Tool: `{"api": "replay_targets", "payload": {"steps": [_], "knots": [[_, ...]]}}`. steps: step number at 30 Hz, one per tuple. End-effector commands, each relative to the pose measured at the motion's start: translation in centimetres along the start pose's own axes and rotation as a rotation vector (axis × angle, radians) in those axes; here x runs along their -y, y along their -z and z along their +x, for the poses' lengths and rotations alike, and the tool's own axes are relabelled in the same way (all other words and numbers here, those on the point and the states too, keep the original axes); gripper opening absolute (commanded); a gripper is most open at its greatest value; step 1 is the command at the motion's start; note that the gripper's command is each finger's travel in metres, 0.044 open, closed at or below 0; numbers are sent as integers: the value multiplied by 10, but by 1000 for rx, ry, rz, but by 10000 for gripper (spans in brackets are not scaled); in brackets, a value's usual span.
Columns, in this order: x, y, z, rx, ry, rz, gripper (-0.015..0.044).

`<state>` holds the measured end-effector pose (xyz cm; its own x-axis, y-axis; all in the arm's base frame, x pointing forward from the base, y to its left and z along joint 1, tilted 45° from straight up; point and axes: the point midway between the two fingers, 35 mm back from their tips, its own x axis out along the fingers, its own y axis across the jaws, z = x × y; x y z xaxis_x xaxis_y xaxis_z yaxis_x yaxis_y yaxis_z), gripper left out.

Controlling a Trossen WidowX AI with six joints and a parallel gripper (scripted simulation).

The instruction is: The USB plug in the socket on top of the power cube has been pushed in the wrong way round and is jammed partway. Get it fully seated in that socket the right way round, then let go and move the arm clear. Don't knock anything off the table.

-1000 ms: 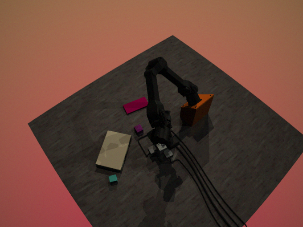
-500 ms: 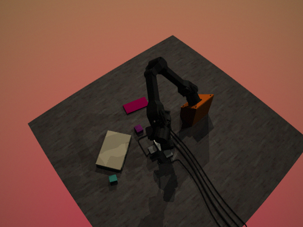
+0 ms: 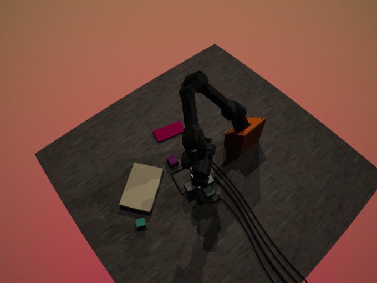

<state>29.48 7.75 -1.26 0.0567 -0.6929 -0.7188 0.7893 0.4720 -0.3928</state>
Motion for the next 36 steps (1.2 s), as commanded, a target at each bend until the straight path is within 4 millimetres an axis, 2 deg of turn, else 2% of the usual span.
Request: {"api": "replay_targets", "payload": {"steps": [1,29,36], "knots": [[1,0,1,0,3,97,0],[1,0,1,1,3,830,0],[1,0,1,1,3,869,0]]}}
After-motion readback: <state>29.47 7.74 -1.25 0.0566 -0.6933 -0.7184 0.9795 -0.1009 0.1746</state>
